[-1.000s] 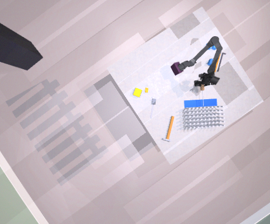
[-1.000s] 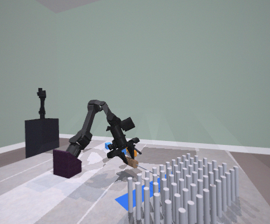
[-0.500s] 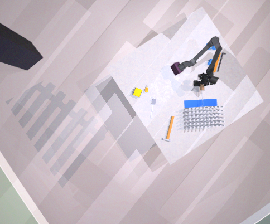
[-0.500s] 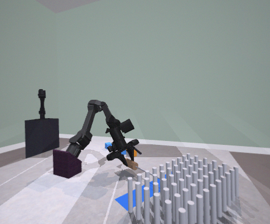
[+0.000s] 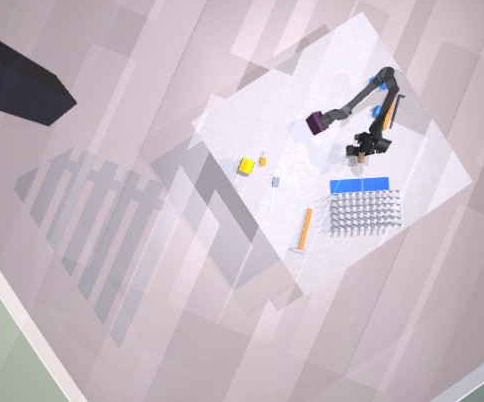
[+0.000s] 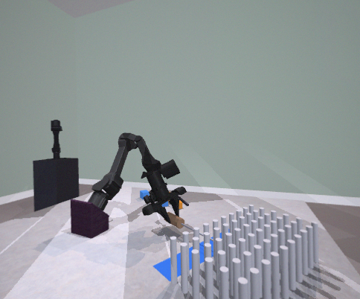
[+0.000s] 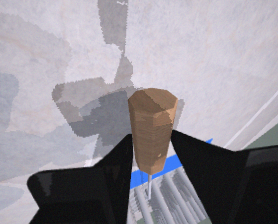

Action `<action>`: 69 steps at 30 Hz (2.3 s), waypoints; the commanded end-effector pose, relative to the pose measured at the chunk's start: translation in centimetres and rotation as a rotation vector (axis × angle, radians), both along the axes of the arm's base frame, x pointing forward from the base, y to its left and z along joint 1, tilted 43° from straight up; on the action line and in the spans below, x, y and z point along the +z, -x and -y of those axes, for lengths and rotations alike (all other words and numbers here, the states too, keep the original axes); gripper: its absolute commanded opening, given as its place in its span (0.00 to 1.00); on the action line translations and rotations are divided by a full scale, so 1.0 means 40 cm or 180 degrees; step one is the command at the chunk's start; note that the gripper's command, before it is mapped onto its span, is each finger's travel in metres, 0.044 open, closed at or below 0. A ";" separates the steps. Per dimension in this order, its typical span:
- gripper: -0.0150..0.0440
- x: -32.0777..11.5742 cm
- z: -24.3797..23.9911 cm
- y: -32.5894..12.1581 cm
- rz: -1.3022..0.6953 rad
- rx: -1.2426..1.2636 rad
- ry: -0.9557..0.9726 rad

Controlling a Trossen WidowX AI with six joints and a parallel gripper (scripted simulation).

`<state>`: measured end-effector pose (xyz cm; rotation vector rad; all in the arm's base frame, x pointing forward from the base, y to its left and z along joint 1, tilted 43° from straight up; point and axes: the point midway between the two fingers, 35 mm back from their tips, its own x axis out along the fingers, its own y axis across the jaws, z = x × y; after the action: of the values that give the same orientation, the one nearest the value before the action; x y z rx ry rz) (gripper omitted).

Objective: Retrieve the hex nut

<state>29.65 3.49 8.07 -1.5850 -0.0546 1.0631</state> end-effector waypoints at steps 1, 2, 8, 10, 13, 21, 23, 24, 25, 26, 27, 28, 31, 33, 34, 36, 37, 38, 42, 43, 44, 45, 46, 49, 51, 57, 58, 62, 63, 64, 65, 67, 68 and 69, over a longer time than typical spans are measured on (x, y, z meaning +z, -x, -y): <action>0.25 0.007 0.005 -0.012 0.0048 0.0007 0.0016; 0.25 0.007 0.006 -0.013 0.0048 0.0008 0.0016; 0.25 0.005 0.010 -0.020 0.0051 0.0010 0.0017; 0.25 0.005 0.011 -0.022 0.0051 0.0010 0.0017; 0.25 0.004 0.013 -0.025 0.0052 0.0011 0.0017; 0.25 0.002 0.018 -0.034 0.0053 0.0012 0.0018; 0.25 0.002 0.019 -0.036 0.0054 0.0012 0.0019; 0.25 0.001 0.020 -0.037 0.0054 0.0012 0.0019; 0.25 0.001 0.021 -0.038 0.0054 0.0012 0.0019; 0.25 0.001 0.021 -0.039 0.0054 0.0012 0.0019; 0.25 0.001 0.022 -0.040 0.0054 0.0012 0.0019; 0.25 0.000 0.023 -0.041 0.0055 0.0012 0.0019; 0.25 -0.001 0.025 -0.045 0.0055 0.0012 0.0020; 0.25 -0.001 0.026 -0.047 0.0055 0.0012 0.0020; 0.25 -0.001 0.027 -0.048 0.0055 0.0012 0.0020; 0.25 -0.002 0.028 -0.050 0.0056 0.0013 0.0020; 0.25 -0.002 0.029 -0.051 0.0056 0.0013 0.0020; 0.25 -0.003 0.030 -0.052 0.0056 0.0013 0.0020; 0.25 -0.004 0.032 -0.057 0.0056 0.0013 0.0021; 0.25 -0.004 0.033 -0.058 0.0056 0.0013 0.0021; 0.25 -0.004 0.034 -0.059 0.0057 0.0013 0.0021; 0.25 -0.005 0.035 -0.060 0.0057 0.0013 0.0021; 0.25 -0.005 0.035 -0.061 0.0057 0.0013 0.0021; 0.25 -0.006 0.037 -0.064 0.0057 0.0013 0.0022; 0.25 -0.007 0.039 -0.067 0.0057 0.0013 0.0022; 0.25 -0.008 0.043 -0.073 0.0058 0.0012 0.0022; 0.25 -0.009 0.044 -0.074 0.0058 0.0012 0.0023; 0.25 -0.010 0.047 -0.079 0.0058 0.0012 0.0023; 0.25 -0.010 0.047 -0.080 0.0058 0.0012 0.0023; 0.25 -0.011 0.048 -0.081 0.0059 0.0012 0.0023; 0.25 -0.011 0.049 -0.082 0.0059 0.0012 0.0023; 0.25 -0.012 0.050 -0.085 0.0059 0.0012 0.0024; 0.25 -0.012 0.051 -0.086 0.0059 0.0012 0.0024; 0.25 -0.012 0.052 -0.087 0.0059 0.0012 0.0024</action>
<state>32.62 1.67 7.27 -1.5882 -0.0571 1.0634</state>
